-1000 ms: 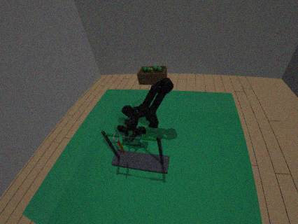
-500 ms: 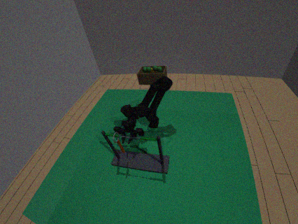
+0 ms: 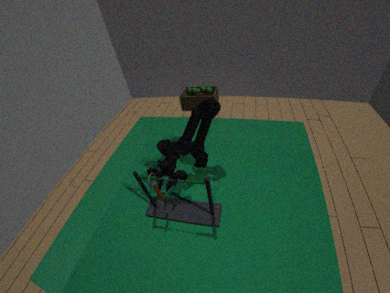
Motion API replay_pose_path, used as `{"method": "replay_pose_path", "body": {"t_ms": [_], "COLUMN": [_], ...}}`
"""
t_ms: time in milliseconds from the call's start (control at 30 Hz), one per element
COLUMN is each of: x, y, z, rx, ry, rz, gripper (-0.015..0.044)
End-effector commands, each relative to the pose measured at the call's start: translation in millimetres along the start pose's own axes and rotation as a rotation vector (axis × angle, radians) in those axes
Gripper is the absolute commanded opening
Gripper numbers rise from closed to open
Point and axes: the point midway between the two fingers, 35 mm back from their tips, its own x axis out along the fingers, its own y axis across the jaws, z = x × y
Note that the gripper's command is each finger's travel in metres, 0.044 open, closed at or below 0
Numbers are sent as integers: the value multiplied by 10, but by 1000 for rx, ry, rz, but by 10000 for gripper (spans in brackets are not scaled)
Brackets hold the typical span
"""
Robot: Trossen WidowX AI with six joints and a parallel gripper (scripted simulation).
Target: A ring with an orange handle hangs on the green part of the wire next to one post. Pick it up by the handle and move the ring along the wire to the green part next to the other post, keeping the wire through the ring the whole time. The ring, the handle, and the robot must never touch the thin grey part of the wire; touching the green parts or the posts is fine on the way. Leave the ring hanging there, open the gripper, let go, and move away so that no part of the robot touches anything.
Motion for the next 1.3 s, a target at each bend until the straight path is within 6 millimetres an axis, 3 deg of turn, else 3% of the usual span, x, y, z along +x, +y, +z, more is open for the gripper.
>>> {"method": "replay_pose_path", "body": {"t_ms": [0, 1267], "x": [57, 600], "y": [-20, 18], "z": [51, 36], "rx": [-6, -4], "ry": [-9, -17], "rz": [-2, -2], "gripper": [160, 160]}}
